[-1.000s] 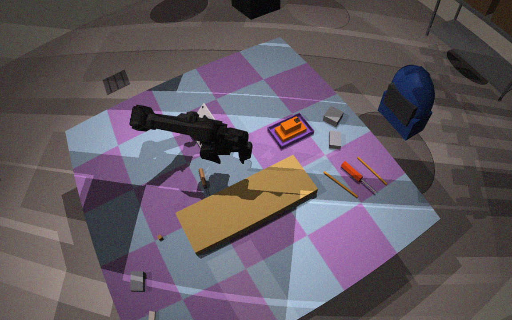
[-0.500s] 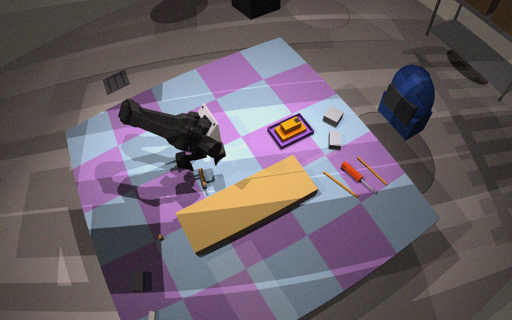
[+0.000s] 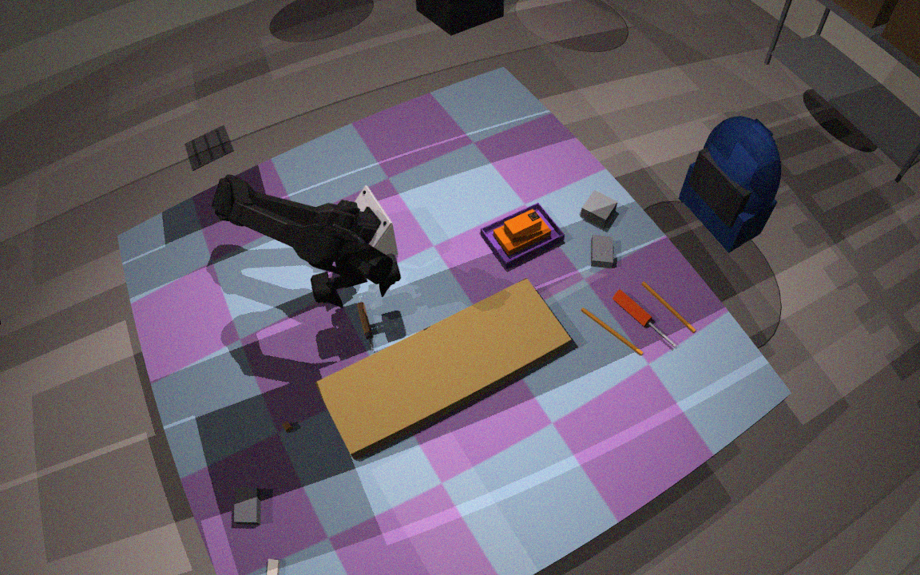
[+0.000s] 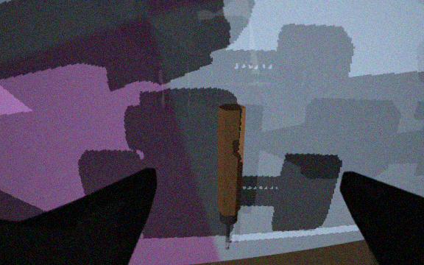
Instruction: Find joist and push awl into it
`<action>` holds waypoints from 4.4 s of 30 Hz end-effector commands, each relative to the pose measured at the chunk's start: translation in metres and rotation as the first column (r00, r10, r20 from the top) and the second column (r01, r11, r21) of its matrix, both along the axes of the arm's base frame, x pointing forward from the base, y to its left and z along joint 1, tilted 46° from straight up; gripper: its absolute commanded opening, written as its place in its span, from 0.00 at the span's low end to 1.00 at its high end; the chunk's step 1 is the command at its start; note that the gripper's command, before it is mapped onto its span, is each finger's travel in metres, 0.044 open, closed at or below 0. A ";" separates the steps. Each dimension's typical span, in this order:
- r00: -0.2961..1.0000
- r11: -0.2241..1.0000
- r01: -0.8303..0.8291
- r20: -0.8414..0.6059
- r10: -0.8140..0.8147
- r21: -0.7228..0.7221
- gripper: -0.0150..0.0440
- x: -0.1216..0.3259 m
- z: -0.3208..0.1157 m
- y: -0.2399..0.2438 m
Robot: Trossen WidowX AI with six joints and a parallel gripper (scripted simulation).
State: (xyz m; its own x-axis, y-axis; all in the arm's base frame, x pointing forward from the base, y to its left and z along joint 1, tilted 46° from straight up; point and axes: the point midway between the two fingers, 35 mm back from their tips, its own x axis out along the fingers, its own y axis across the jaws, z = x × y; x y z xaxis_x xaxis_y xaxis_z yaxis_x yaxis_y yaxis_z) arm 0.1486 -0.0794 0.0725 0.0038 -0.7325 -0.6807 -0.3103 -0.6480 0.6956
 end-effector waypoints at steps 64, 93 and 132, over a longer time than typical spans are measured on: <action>1.000 1.000 -0.005 -0.003 0.005 -0.006 0.25 -0.008 -0.030 -0.039; 1.000 1.000 -0.007 -0.008 0.007 0.015 0.25 0.002 0.038 0.039; 0.166 0.611 -0.051 0.610 -0.775 0.790 0.25 0.071 0.054 0.094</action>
